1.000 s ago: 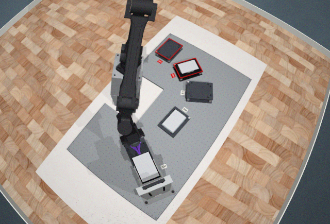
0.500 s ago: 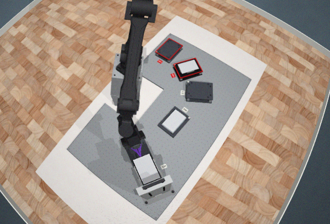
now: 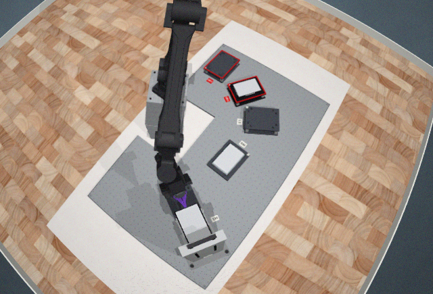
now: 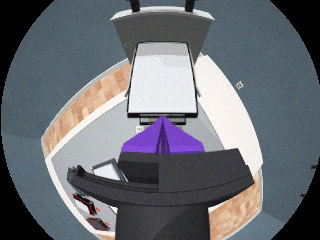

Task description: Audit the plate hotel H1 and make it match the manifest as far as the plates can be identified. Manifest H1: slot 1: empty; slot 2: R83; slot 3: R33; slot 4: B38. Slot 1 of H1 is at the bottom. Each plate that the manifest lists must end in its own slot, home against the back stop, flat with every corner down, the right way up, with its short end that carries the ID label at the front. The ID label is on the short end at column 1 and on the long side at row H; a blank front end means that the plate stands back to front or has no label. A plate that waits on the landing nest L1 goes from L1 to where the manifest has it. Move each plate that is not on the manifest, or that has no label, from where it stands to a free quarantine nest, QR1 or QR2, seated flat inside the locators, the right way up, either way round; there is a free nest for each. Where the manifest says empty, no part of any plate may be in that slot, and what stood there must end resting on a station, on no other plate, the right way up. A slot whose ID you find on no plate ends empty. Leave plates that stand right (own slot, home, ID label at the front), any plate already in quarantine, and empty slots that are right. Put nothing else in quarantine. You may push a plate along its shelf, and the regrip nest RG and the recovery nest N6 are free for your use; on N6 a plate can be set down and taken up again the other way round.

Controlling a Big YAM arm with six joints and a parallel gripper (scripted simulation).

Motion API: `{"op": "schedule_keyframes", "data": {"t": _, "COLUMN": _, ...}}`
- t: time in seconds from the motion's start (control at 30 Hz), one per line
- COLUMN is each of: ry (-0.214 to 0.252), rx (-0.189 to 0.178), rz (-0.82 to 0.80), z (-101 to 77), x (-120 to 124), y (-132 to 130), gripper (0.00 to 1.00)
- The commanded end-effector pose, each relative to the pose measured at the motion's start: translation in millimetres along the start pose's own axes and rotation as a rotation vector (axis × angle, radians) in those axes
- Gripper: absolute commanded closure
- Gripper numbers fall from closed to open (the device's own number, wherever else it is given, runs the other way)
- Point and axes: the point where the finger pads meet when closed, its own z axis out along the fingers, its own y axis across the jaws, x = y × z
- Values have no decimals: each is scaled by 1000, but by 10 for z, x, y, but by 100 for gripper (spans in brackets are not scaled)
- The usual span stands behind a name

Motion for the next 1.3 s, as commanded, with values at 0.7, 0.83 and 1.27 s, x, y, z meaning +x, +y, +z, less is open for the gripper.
{"op": "schedule_keyframes", "data": {"t": 0.7, "ry": -40, "rx": -2, "rz": -18, "z": 108, "x": -342, "y": -3, "gripper": 100}}
{"op": "schedule_keyframes", "data": {"t": 0.83, "ry": -40, "rx": -2, "rz": -18, "z": 108, "x": -342, "y": -3, "gripper": 100}}
{"op": "schedule_keyframes", "data": {"t": 1.27, "ry": -40, "rx": -2, "rz": -18, "z": 108, "x": -342, "y": -3, "gripper": 100}}
